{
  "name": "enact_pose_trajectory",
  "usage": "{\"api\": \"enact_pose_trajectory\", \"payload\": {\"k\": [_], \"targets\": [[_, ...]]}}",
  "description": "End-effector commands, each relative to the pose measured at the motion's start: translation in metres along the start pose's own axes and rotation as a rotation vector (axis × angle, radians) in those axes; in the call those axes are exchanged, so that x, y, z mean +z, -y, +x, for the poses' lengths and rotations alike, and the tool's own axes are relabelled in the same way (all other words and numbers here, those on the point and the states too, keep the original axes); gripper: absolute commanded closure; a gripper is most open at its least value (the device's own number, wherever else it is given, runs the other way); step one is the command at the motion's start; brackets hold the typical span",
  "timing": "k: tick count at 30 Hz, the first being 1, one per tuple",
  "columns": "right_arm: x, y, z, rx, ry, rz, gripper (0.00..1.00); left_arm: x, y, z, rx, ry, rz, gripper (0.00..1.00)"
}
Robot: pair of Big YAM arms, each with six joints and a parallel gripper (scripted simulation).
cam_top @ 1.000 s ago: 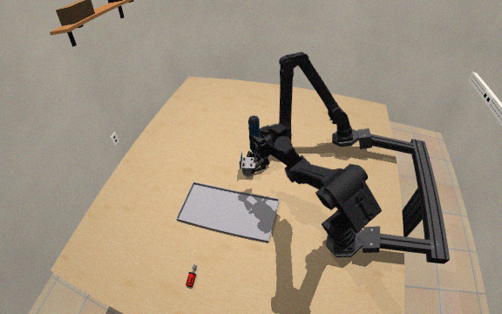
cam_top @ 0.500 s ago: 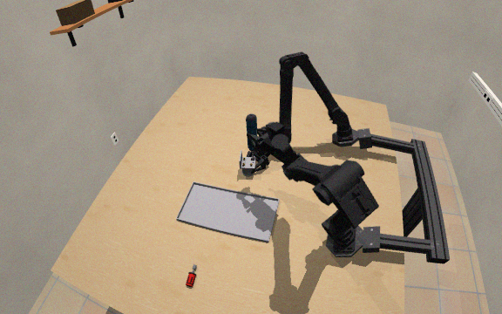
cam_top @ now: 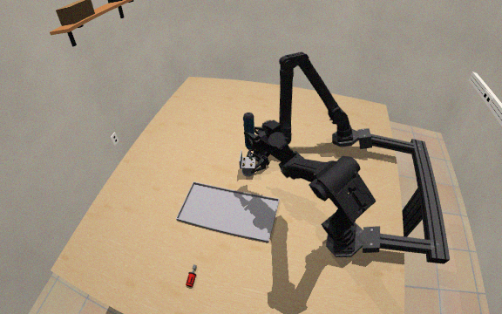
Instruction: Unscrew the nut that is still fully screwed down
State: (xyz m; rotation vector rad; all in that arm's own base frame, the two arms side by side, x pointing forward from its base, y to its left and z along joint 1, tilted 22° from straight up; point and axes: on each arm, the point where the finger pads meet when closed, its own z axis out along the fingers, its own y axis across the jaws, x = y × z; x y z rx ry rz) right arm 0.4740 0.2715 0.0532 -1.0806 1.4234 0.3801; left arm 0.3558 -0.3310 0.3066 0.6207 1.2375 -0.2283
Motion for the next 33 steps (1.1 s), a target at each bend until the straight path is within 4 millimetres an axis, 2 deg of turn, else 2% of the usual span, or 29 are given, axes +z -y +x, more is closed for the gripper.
{"api": "enact_pose_trajectory", "payload": {"k": [1,12,14,17,19,29,31,33], "targets": [[0.003,0.003,-0.006,-0.006,0.013,0.006,0.41,0.020,-0.008,-0.037,-0.033,0.087,-0.024,0.58],[0.003,0.003,-0.006,-0.006,0.013,0.006,0.41,0.035,-0.013,-0.032,-0.029,0.080,-0.033,0.58],[0.003,0.003,-0.006,-0.006,0.013,0.006,0.41,0.032,-0.012,-0.043,-0.035,0.099,-0.030,0.58],[0.003,0.003,-0.006,-0.006,0.013,0.006,0.41,0.032,-0.011,-0.045,-0.036,0.103,-0.028,0.58],[0.003,0.003,-0.006,-0.006,0.013,0.006,0.41,0.037,-0.010,-0.034,-0.030,0.082,-0.027,0.58],[0.003,0.003,-0.006,-0.006,0.013,0.006,0.41,0.050,-0.011,-0.029,-0.026,0.065,-0.027,0.58],[0.003,0.003,-0.006,-0.006,0.013,0.006,0.41,0.047,-0.011,-0.043,-0.033,0.096,-0.027,0.58],[0.003,0.003,-0.006,-0.006,0.013,0.006,0.41,0.046,-0.011,-0.045,-0.034,0.099,-0.026,0.58]]}}
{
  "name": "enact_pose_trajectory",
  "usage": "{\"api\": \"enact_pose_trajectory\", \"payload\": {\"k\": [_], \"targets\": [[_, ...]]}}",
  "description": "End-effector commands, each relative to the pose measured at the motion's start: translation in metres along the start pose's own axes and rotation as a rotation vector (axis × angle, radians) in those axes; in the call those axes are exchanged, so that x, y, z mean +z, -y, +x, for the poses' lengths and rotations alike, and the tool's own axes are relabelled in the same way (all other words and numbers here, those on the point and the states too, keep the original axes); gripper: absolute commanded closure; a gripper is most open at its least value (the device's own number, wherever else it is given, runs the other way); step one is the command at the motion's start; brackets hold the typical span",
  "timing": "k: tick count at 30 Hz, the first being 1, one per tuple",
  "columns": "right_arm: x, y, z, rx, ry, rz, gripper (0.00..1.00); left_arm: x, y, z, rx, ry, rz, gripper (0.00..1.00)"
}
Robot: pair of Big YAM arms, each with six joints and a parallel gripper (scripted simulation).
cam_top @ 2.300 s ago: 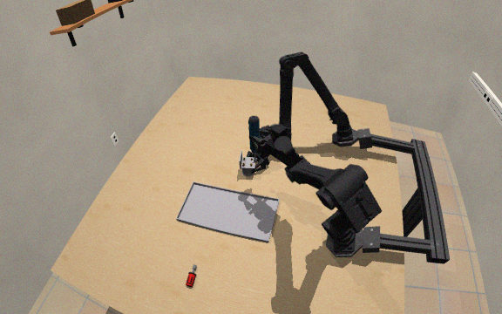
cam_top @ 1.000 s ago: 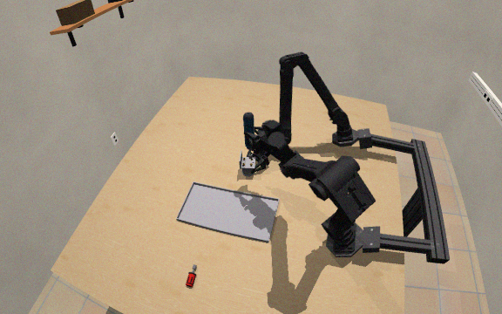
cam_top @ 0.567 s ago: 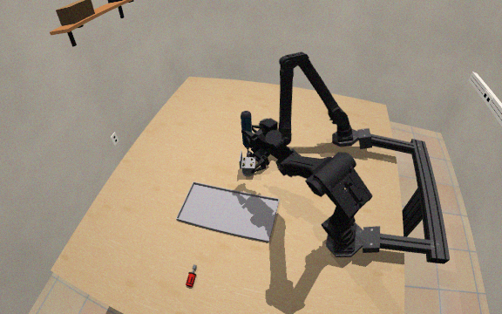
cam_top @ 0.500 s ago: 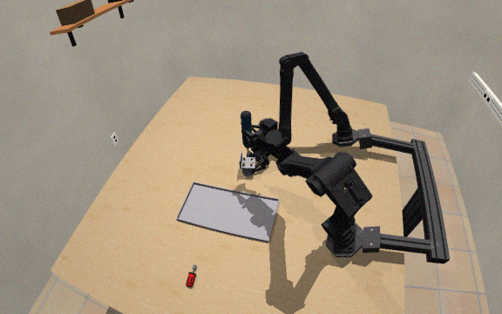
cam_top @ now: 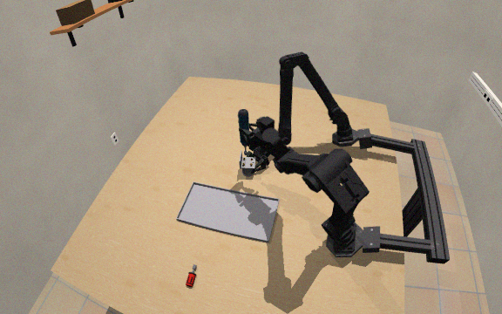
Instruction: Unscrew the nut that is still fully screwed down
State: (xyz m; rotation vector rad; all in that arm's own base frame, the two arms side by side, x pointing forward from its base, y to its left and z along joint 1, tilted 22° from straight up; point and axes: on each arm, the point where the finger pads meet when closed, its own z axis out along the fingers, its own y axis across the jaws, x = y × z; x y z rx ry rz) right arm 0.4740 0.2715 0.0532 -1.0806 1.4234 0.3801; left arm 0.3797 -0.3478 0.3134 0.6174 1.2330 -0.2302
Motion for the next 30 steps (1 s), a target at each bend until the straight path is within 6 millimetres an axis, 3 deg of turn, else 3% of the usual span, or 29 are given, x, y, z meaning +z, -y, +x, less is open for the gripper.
{"api": "enact_pose_trajectory", "payload": {"k": [1,3,5,13,16,22,30], "targets": [[0.003,0.003,-0.006,-0.006,0.013,0.006,0.41,0.017,-0.010,-0.044,-0.033,0.093,-0.025,0.58],[0.003,0.003,-0.006,-0.006,0.013,0.006,0.41,0.022,-0.008,-0.029,-0.026,0.065,-0.020,0.58],[0.003,0.003,-0.006,-0.006,0.013,0.006,0.41,0.025,-0.010,-0.027,-0.024,0.059,-0.023,0.58],[0.003,0.003,-0.006,-0.006,0.013,0.006,0.41,0.035,-0.012,-0.029,-0.024,0.063,-0.026,0.58],[0.003,0.003,-0.006,-0.006,0.013,0.006,0.41,0.032,-0.010,-0.041,-0.031,0.089,-0.024,0.58],[0.003,0.003,-0.006,-0.006,0.013,0.006,0.41,0.036,-0.008,-0.030,-0.026,0.066,-0.019,0.58],[0.003,0.003,-0.006,-0.006,0.013,0.006,0.41,0.040,-0.008,-0.029,-0.025,0.066,-0.021,0.58]]}}
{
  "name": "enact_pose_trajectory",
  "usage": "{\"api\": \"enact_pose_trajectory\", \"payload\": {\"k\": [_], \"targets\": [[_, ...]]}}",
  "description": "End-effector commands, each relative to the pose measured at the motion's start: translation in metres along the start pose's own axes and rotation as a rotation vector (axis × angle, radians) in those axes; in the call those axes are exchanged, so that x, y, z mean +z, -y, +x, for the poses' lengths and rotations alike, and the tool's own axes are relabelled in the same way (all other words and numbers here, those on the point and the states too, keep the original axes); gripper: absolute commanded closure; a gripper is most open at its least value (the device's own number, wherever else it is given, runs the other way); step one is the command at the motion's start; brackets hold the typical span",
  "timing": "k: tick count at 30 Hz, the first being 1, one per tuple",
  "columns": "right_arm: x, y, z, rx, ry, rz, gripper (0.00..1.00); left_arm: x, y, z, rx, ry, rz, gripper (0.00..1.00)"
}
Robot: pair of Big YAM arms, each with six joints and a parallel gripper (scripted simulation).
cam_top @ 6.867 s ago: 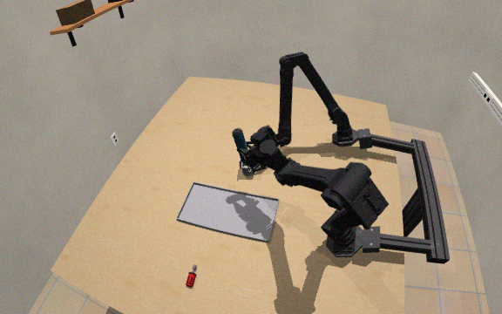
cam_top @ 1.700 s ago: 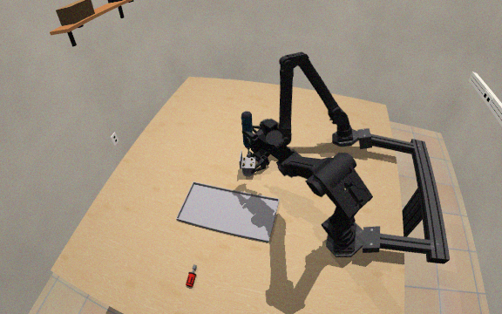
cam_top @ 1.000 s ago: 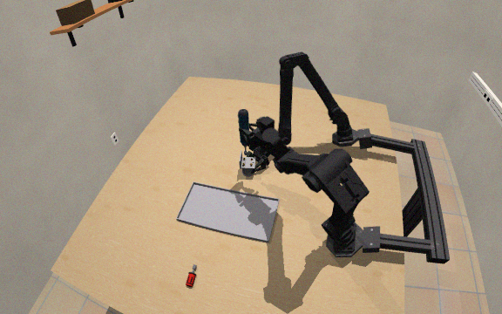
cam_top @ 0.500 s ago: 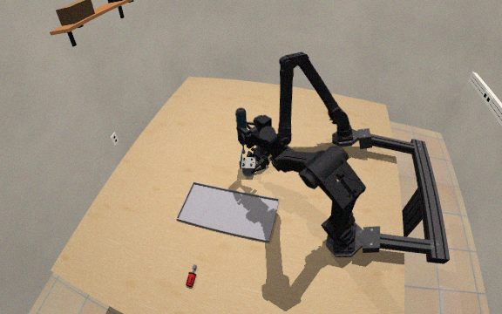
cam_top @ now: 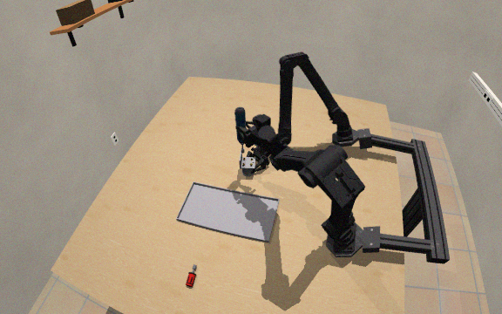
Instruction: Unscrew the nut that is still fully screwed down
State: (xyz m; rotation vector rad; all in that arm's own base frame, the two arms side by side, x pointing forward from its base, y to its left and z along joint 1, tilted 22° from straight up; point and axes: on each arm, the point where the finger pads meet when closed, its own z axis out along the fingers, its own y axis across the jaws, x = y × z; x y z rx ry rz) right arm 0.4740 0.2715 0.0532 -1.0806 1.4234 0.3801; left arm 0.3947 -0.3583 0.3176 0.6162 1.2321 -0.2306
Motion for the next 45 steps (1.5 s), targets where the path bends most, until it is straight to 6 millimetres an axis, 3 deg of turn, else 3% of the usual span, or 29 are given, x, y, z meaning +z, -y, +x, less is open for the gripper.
{"api": "enact_pose_trajectory", "payload": {"k": [1,22,24,34,39,40,45], "targets": [[0.003,0.003,-0.006,-0.006,0.013,0.006,0.41,0.021,-0.009,-0.032,-0.026,0.071,-0.021,0.58],[0.003,0.003,-0.006,-0.006,0.013,0.006,0.41,0.022,-0.010,-0.033,-0.026,0.072,-0.022,0.58],[0.003,0.003,-0.006,-0.006,0.013,0.006,0.41,0.021,0.003,-0.033,-0.030,0.078,-0.006,0.58],[0.003,0.003,-0.006,-0.006,0.013,0.006,0.41,0.020,0.014,-0.028,-0.013,0.077,-0.010,0.58],[0.003,0.003,-0.006,-0.006,0.013,0.006,0.41,0.018,0.012,-0.035,-0.016,0.091,-0.012,0.58],[0.003,0.003,-0.006,-0.006,0.013,0.006,0.41,0.020,0.016,-0.026,-0.012,0.076,-0.009,0.58],[0.003,0.003,-0.006,-0.006,0.013,0.006,0.41,0.019,0.022,-0.023,-0.013,0.076,-0.009,0.58]]}}
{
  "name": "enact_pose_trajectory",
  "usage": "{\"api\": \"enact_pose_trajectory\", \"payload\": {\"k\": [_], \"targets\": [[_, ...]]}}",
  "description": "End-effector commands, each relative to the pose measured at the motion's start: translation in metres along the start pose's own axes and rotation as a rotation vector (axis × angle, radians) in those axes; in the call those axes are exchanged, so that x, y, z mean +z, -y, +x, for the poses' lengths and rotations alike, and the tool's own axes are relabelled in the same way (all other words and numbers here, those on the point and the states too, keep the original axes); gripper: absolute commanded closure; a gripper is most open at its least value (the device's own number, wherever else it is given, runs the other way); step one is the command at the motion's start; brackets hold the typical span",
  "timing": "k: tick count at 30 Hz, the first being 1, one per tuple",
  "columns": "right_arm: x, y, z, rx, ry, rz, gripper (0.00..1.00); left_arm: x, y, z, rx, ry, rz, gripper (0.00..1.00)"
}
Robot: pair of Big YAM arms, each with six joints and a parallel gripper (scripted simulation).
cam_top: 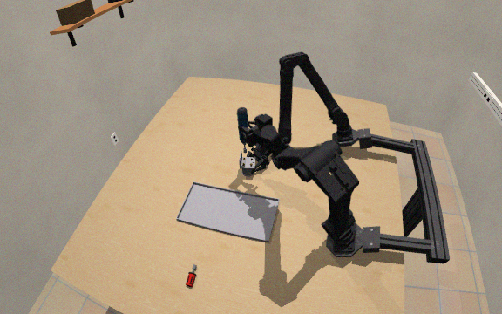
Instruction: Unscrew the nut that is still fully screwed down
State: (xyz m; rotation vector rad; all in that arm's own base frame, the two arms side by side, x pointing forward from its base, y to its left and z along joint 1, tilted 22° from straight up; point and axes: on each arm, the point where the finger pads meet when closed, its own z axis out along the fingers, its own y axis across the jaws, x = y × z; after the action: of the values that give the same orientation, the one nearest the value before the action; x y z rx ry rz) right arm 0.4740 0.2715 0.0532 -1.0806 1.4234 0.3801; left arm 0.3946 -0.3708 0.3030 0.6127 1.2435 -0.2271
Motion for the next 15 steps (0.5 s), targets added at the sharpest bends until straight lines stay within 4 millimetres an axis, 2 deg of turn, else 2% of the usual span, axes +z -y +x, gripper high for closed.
{"api": "enact_pose_trajectory", "payload": {"k": [1,6,8,11,12,15], "targets": [[0.003,0.003,-0.006,-0.006,0.013,0.006,0.41,0.015,0.009,-0.034,-0.010,0.086,-0.004,0.58],[0.003,0.003,-0.006,-0.006,0.013,0.006,0.41,0.014,0.014,-0.033,-0.012,0.088,-0.006,0.58],[0.003,0.003,-0.006,-0.006,0.013,0.006,0.41,0.013,0.011,-0.041,-0.016,0.104,-0.008,0.58],[0.003,0.003,-0.006,-0.006,0.013,0.006,0.41,0.012,0.011,-0.041,-0.016,0.104,-0.009,0.58],[0.003,0.003,-0.006,-0.006,0.013,0.006,0.41,0.014,0.016,-0.031,-0.012,0.087,-0.004,0.58],[0.003,0.003,-0.006,-0.006,0.013,0.006,0.41,0.014,0.019,-0.029,-0.012,0.086,-0.004,0.58]]}}
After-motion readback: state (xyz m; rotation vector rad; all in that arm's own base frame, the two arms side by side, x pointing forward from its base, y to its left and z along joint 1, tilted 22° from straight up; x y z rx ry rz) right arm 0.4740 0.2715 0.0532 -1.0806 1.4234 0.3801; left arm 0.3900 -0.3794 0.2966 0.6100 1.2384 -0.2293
